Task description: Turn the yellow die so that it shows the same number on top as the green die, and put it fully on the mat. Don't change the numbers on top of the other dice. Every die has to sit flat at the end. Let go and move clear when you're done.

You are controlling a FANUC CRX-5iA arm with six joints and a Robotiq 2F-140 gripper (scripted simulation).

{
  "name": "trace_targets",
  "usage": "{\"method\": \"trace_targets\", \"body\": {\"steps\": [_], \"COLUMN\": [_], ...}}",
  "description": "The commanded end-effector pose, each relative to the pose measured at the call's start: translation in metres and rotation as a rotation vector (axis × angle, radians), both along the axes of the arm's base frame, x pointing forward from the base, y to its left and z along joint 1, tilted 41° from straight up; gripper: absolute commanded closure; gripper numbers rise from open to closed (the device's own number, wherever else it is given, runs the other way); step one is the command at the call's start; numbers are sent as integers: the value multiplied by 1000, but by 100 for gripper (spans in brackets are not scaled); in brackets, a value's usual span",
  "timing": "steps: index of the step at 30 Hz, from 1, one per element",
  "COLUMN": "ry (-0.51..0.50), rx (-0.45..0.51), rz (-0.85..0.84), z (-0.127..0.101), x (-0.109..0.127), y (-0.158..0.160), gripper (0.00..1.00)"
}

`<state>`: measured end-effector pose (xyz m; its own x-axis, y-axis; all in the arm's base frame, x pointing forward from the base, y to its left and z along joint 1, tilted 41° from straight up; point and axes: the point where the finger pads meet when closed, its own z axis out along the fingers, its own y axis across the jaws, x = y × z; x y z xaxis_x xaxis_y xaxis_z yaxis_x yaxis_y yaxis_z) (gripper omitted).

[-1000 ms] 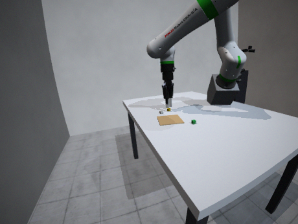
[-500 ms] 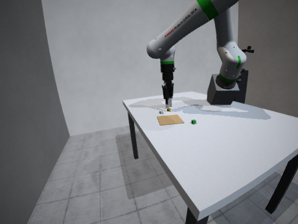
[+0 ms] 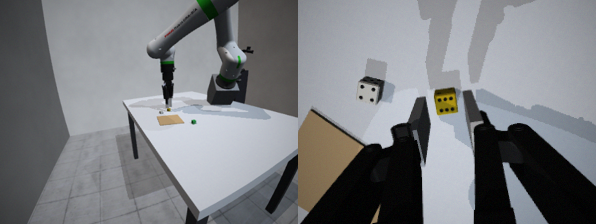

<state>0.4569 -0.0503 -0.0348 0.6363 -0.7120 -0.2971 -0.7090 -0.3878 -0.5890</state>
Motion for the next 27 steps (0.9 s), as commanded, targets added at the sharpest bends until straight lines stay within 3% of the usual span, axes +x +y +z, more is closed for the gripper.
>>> {"method": "trace_targets", "body": {"steps": [1, 27], "ry": [0, 0], "rx": [0, 0], "rz": [0, 0], "z": [0, -7], "x": [0, 3], "y": [0, 6], "gripper": [79, 79]}}
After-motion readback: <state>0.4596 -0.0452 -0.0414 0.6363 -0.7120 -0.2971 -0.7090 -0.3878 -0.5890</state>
